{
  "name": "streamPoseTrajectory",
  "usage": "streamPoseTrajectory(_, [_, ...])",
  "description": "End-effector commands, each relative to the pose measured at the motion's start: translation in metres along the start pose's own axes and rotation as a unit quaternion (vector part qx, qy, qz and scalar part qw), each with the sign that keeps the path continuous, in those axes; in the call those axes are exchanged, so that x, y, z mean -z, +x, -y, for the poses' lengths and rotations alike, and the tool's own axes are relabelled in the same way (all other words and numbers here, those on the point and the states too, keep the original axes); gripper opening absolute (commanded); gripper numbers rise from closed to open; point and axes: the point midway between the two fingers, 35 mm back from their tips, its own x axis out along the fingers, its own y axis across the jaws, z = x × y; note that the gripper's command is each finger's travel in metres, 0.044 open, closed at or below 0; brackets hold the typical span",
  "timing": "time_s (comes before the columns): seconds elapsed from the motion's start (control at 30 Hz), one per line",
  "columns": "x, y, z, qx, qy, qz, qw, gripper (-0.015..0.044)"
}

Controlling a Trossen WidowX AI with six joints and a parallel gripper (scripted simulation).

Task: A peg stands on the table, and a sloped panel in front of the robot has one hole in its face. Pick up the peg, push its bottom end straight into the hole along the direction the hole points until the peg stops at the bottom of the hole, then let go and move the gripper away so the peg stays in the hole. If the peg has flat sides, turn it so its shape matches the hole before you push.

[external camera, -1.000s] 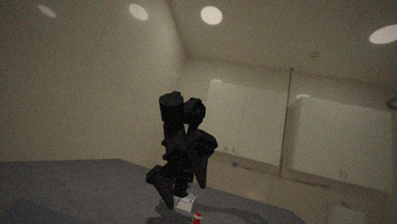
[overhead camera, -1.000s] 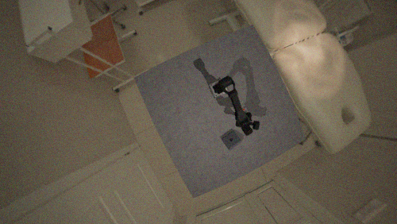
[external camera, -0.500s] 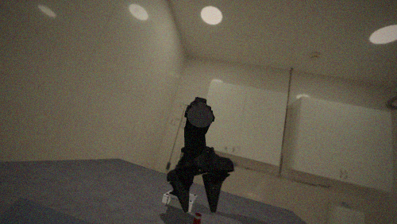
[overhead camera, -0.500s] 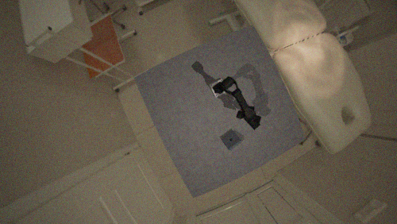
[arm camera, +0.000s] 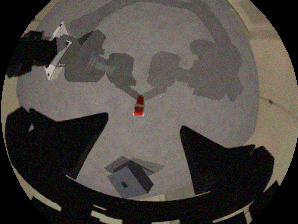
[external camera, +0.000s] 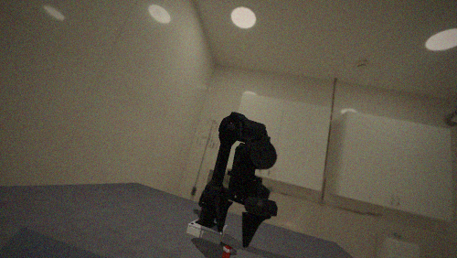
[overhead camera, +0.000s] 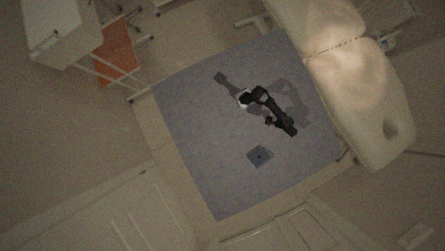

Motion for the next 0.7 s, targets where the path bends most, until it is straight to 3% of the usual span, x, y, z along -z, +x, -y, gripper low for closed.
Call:
streamPoseTrajectory(0.0, [-0.005, 0.001, -0.007, -0.032, 0.003, -0.007, 0.999, 0.044])
streamPoseTrajectory(0.67, [-0.004, 0.025, -0.007, -0.033, 0.003, -0.008, 0.999, 0.044])
